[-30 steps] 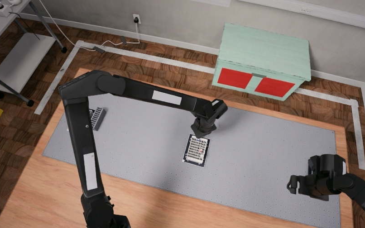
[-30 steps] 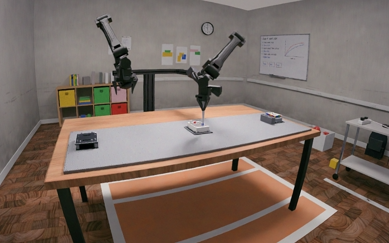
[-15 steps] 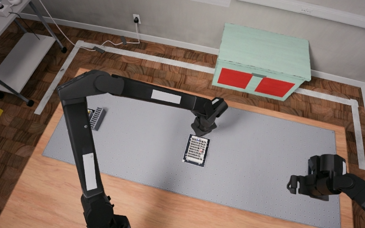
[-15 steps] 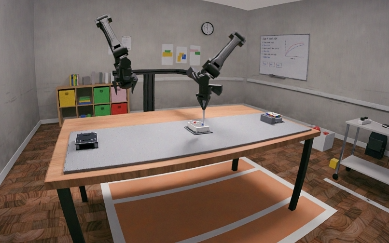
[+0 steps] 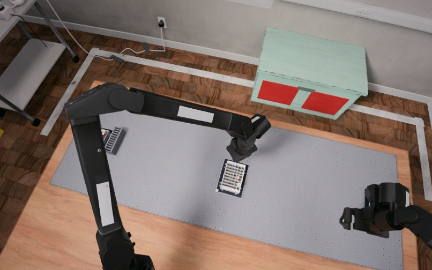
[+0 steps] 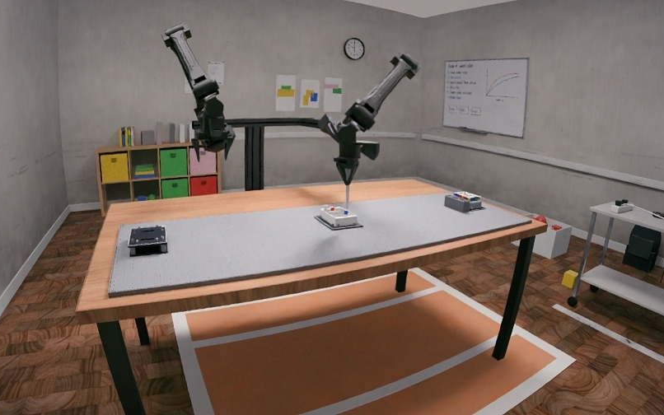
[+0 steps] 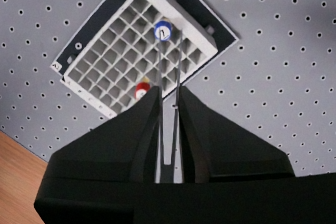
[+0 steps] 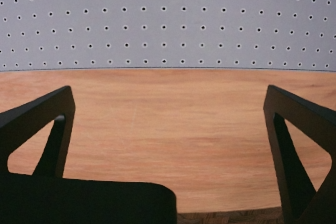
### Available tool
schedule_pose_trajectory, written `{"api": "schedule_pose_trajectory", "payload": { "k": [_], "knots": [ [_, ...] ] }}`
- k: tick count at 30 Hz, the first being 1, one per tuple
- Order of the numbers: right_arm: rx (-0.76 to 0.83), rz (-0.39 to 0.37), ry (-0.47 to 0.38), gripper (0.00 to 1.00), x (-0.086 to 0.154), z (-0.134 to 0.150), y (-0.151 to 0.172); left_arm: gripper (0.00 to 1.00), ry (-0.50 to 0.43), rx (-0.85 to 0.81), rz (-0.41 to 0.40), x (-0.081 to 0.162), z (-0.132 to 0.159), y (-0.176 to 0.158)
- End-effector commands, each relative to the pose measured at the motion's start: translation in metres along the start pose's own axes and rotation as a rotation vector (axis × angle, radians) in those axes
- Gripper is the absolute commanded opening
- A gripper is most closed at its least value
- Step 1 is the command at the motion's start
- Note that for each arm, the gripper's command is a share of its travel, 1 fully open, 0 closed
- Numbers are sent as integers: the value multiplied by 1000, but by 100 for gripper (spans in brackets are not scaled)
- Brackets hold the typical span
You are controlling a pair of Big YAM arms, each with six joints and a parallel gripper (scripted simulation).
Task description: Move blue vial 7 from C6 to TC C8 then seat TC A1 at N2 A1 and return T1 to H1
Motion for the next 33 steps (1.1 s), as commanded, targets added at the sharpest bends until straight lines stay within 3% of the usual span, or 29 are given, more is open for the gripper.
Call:
{"api": "schedule_pose_trajectory", "payload": {
  "k": [1, 33],
  "knots": [
    [-14, 1, -22, 100, 5, -9, -3, 11, -2, -3, 21, 19, 5, -1],
    [-14, 1, -22, 100, 5, -9, -3, 11, -4, 9, 34, 38, 5, 2]
  ]
}}
Point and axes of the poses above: on each arm, the point where the finger pads meet when closed, its own x axis back along the fingers, its own y axis across the jaws, z = x × y, the point moved 4 cm from there along x, back along the fingers, and after that the axes turned 2 degrees about x, right-handed, at the moved point
